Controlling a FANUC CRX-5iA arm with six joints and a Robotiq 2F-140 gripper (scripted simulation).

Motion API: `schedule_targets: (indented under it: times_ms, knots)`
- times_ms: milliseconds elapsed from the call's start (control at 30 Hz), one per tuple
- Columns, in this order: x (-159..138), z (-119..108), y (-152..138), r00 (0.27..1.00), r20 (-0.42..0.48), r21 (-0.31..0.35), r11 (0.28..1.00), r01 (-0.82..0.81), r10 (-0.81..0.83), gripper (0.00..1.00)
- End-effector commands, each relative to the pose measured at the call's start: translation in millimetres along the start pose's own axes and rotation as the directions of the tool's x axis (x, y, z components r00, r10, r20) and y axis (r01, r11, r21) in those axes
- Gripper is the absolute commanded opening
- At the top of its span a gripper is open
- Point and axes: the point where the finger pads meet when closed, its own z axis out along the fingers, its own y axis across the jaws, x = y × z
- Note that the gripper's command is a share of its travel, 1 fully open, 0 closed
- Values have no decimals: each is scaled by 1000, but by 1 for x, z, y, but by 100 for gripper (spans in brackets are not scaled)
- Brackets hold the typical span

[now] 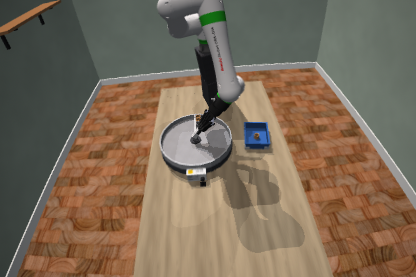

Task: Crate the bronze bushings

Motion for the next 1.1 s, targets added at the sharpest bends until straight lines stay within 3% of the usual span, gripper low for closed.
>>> schedule_targets:
  times_ms: [0, 1067]
  knots:
    - [0, 0, 0, 1000, 0, 0, 1000, 0, 0, 0]
    - [4, 4, 0, 1000, 0, 0, 1000, 0, 0, 0]
